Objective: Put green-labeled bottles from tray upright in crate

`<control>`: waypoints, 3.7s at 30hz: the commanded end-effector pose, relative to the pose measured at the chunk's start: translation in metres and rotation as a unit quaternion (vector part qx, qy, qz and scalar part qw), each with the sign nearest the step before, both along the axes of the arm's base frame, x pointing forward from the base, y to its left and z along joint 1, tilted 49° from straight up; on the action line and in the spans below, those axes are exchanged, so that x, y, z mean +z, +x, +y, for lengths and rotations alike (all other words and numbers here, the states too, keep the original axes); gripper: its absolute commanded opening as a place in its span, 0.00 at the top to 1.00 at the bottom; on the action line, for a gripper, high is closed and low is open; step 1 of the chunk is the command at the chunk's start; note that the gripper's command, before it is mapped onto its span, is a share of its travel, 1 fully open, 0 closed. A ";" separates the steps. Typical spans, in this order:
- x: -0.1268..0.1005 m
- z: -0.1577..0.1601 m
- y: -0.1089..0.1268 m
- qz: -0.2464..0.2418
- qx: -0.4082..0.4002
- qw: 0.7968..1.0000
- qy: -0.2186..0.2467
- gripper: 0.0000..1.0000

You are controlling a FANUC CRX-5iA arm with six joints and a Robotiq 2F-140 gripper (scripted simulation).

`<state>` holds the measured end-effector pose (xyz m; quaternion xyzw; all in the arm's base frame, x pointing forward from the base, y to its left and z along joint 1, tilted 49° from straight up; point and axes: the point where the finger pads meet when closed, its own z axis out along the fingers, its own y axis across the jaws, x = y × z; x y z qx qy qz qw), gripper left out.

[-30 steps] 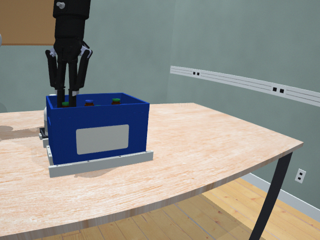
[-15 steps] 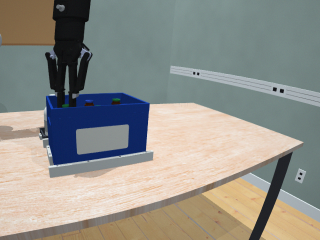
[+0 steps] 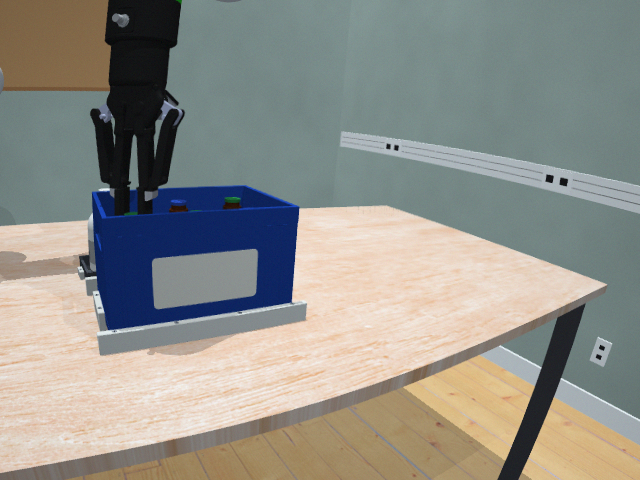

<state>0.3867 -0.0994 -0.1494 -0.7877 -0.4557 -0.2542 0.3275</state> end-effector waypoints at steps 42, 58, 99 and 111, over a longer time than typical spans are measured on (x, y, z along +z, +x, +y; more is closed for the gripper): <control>-0.001 0.000 0.000 0.000 0.000 1.000 -0.001 0.90; -0.001 0.000 0.000 0.000 0.000 1.000 -0.001 0.56; -0.001 0.000 0.000 0.000 0.000 1.000 -0.001 0.56; -0.001 0.000 0.000 0.000 0.000 1.000 -0.001 0.56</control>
